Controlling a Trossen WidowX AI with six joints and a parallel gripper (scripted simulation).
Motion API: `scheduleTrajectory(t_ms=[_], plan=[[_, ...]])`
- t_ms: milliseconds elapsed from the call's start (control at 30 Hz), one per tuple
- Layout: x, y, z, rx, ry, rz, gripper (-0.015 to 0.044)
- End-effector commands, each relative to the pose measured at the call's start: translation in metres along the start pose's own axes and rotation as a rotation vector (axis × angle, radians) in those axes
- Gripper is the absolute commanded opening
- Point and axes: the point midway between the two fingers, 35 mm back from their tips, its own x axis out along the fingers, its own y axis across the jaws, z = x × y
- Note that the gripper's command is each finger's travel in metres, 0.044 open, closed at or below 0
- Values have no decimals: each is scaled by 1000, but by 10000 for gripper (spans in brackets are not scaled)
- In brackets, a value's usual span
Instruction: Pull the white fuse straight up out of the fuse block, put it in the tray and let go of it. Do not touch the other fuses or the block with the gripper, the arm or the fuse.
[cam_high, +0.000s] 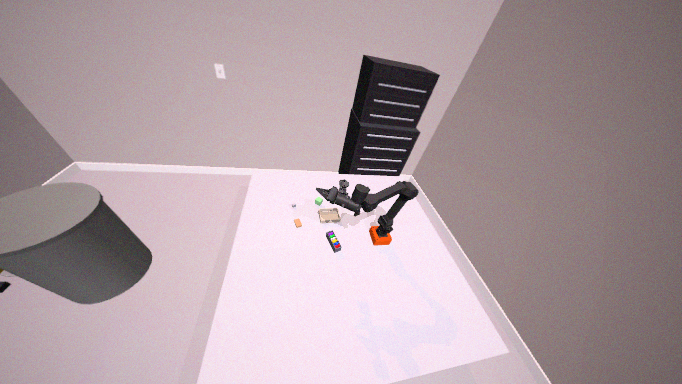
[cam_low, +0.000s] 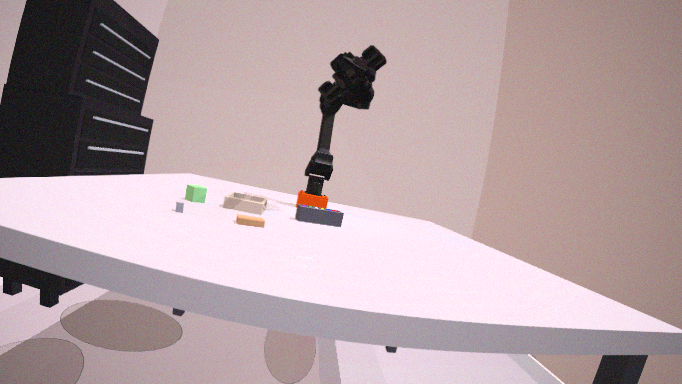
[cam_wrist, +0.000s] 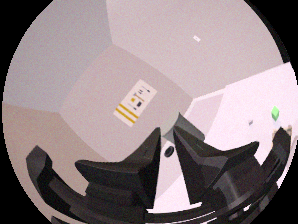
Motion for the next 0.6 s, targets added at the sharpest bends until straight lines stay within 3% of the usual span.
scheduleTrajectory(t_ms=[0,267,567], plan=[[14,-44,-65,-409,282,-87,64],[-3,-119,-130,-861,741,-153,64],[-67,-203,-166,-1179,1389,-139,64]])
